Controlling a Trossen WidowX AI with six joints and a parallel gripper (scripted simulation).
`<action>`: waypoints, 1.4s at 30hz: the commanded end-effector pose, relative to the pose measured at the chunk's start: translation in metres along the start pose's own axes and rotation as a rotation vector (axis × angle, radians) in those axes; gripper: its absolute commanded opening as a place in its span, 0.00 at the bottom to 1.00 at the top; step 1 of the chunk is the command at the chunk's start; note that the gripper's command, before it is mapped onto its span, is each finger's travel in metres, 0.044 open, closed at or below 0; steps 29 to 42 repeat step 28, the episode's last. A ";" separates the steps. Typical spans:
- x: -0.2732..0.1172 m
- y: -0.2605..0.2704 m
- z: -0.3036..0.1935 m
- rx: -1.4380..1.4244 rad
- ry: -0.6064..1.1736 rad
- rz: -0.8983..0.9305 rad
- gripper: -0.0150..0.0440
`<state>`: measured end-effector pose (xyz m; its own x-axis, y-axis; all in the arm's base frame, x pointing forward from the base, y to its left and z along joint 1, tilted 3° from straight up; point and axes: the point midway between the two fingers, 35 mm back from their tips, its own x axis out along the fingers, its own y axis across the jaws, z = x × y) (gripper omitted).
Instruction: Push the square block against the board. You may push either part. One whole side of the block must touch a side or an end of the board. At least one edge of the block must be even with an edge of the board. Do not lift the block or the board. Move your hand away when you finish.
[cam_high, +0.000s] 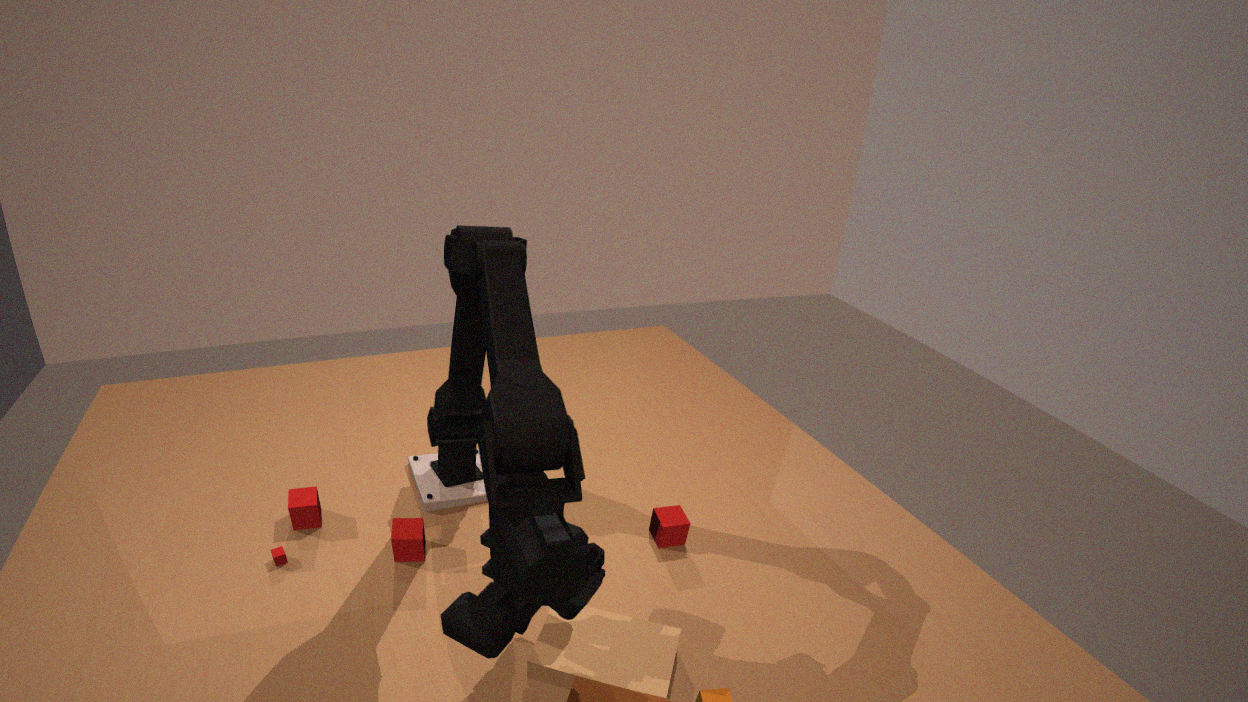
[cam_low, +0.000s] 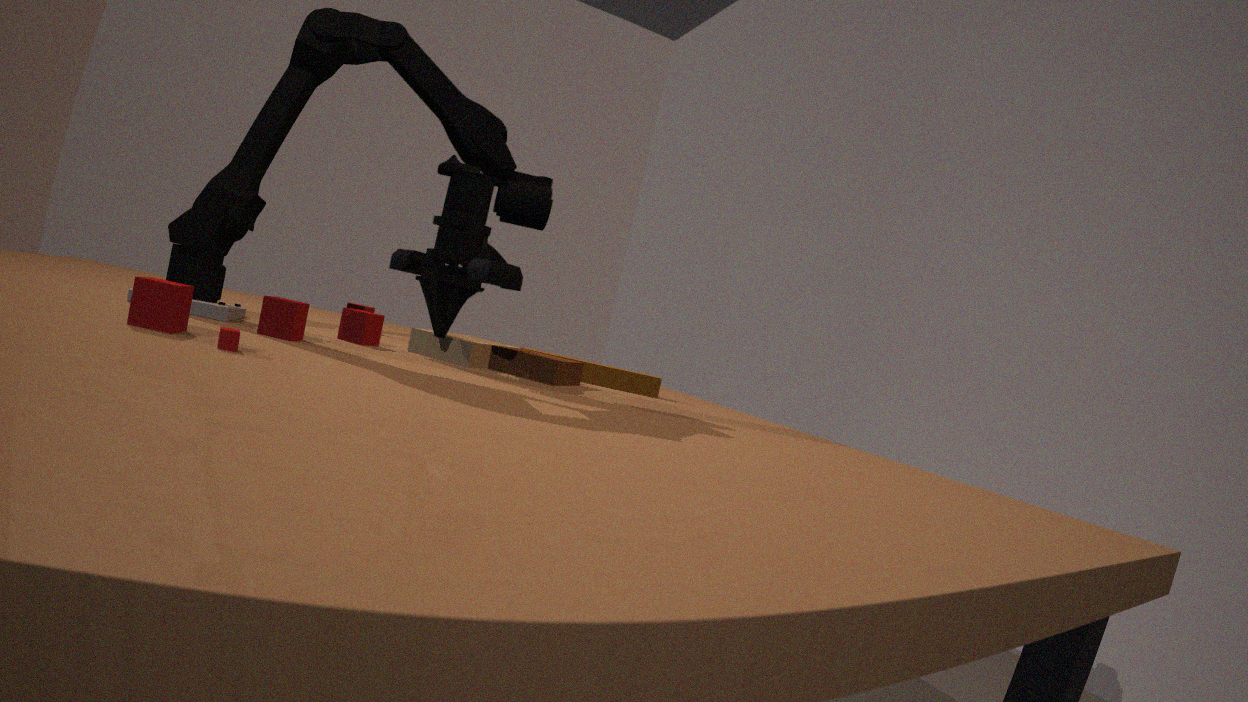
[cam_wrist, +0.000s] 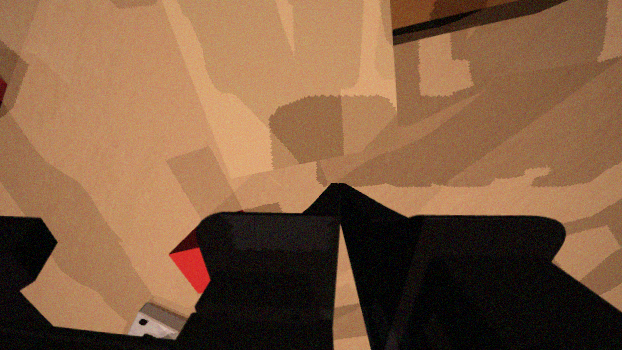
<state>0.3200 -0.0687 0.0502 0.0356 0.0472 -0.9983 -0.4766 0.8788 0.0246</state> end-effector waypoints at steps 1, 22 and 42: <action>0.024 0.004 -0.007 -0.001 0.021 0.013 0.25; 0.024 0.004 0.017 -0.002 0.019 0.013 0.25; 0.023 0.003 0.010 -0.002 0.020 0.013 0.25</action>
